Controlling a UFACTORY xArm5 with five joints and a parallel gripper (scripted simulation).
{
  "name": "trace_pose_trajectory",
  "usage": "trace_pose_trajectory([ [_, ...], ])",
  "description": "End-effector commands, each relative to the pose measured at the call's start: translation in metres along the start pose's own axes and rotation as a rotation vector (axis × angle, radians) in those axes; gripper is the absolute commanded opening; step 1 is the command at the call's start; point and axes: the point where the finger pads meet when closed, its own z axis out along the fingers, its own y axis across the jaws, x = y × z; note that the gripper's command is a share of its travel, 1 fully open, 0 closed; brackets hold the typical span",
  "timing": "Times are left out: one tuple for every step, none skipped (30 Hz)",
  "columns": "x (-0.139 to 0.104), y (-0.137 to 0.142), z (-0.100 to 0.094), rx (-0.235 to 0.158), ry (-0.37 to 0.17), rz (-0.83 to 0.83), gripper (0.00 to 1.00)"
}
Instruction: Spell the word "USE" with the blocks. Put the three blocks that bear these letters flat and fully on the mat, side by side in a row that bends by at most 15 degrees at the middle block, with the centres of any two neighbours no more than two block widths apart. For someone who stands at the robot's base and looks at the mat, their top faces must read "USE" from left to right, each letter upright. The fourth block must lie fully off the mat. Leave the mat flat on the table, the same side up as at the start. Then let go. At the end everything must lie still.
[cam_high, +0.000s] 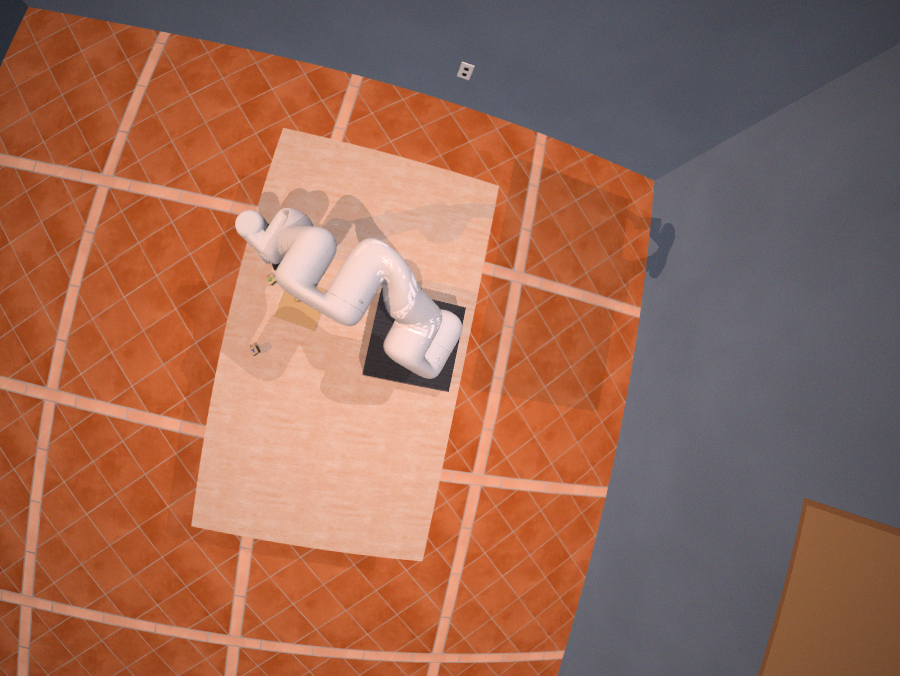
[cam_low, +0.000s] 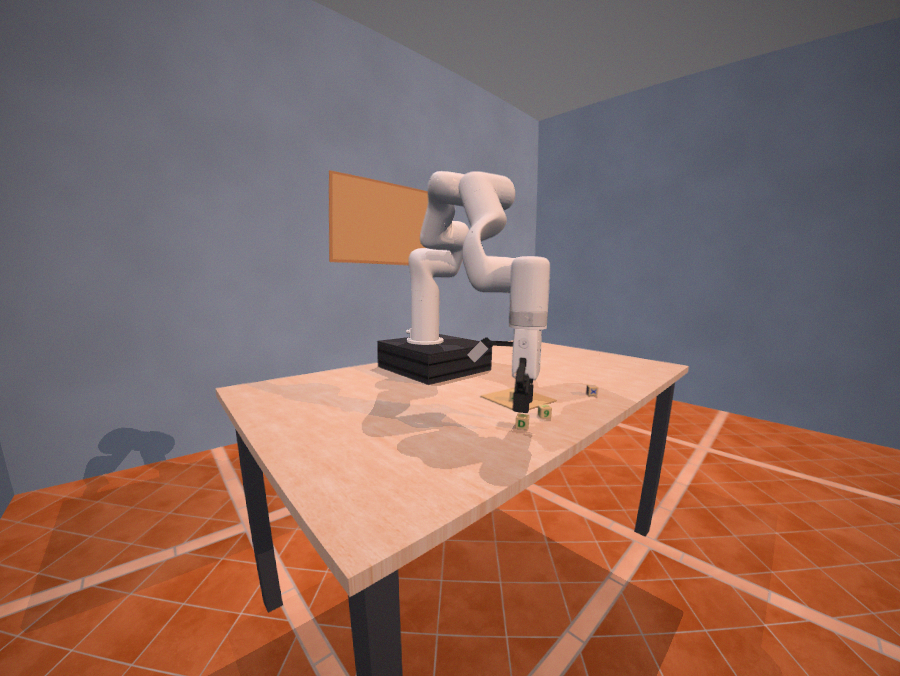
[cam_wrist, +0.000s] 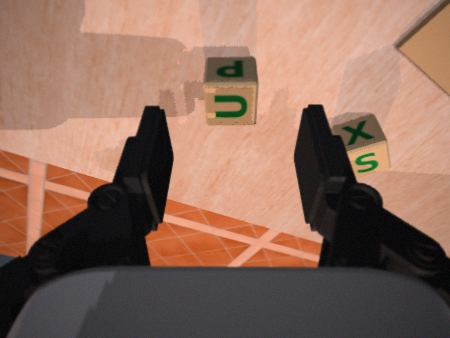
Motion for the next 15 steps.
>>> trace_pose_trajectory([
  [-0.0011, -0.001, 0.0034, 0.003, -0.003, 0.0, 0.63],
  [-0.0011, -0.001, 0.0044, 0.003, -0.003, 0.0, 0.63],
  [-0.0012, -0.001, 0.0053, 0.003, -0.003, 0.0, 0.63],
  [-0.0012, -0.001, 0.0061, 0.003, -0.003, 0.0, 0.63],
  [-0.0012, -0.001, 0.0069, 0.003, -0.003, 0.0, 0.63],
  [-0.0012, -0.001, 0.0076, 0.003, -0.003, 0.0, 0.63],
  [-0.0012, -0.001, 0.0082, 0.003, -0.003, 0.0, 0.63],
  [-0.0012, -0.001, 0.0087, 0.003, -0.003, 0.0, 0.63],
  [-0.0012, -0.001, 0.0091, 0.003, -0.003, 0.0, 0.63],
  [-0.0012, -0.001, 0.0095, 0.003, -0.003, 0.0, 0.63],
  [-0.0012, -0.001, 0.0098, 0.003, -0.003, 0.0, 0.63],
  [-0.0012, -0.001, 0.0098, 0.003, -0.003, 0.0, 0.63],
  [-0.0012, -0.001, 0.0098, 0.003, -0.003, 0.0, 0.63],
  [-0.0012, -0.001, 0.01, 0.003, -0.003, 0.0, 0.63],
  [-0.0012, -0.001, 0.0102, 0.003, -0.003, 0.0, 0.63],
])
